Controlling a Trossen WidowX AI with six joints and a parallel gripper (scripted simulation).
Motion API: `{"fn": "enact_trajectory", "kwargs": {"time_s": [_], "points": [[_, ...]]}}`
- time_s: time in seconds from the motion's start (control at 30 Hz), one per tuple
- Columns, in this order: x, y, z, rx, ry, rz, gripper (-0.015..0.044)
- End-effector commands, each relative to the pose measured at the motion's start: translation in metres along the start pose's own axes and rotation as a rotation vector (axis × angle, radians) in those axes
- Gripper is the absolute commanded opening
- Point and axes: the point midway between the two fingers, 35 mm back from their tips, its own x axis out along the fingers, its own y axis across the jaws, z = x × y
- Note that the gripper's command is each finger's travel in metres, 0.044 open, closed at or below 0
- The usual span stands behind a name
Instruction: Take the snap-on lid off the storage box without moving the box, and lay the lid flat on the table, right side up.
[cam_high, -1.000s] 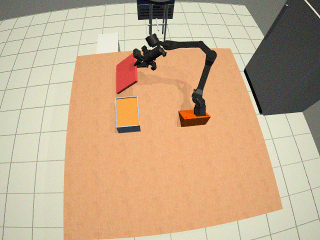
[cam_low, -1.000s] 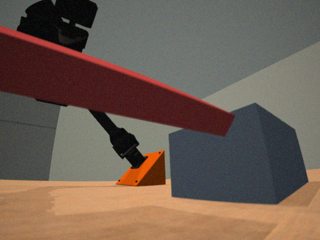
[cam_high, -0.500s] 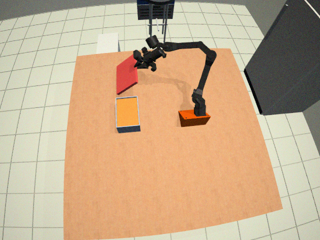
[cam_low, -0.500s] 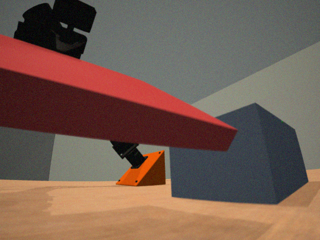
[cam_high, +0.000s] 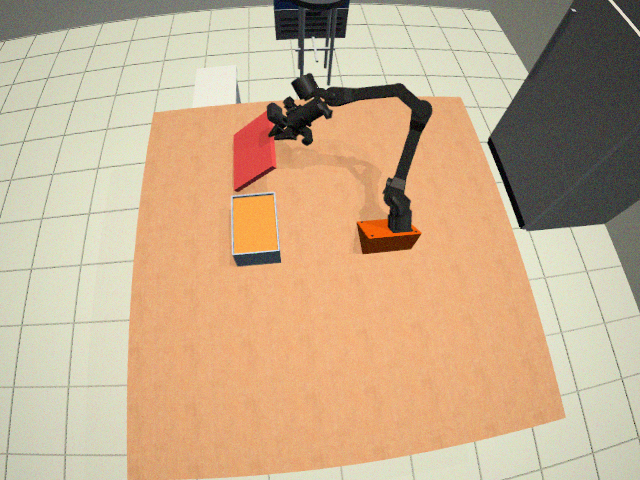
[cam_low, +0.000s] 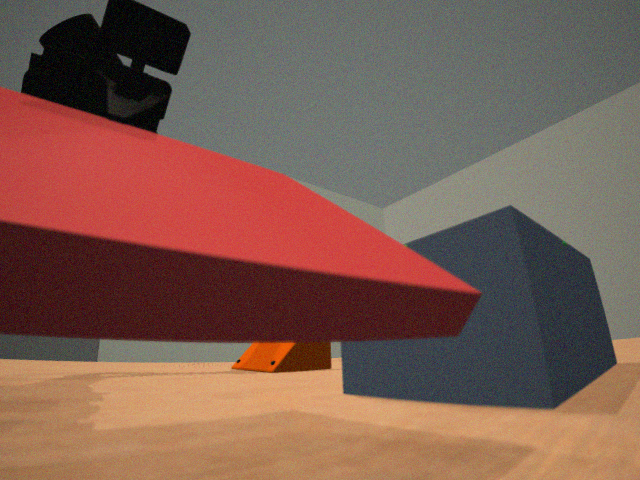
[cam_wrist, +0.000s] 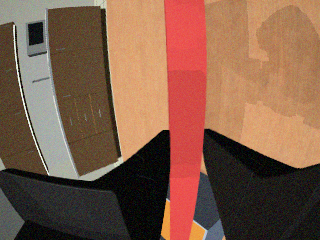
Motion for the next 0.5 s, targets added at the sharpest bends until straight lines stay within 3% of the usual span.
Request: {"fn": "enact_trajectory", "kwargs": {"time_s": [0.0,0.47], "points": [[0.0025,-0.0011,-0.0013,-0.003,0.006,0.009,0.0],[0.0096,-0.0095,-0.0012,-0.004,0.005,0.009,0.0]]}}
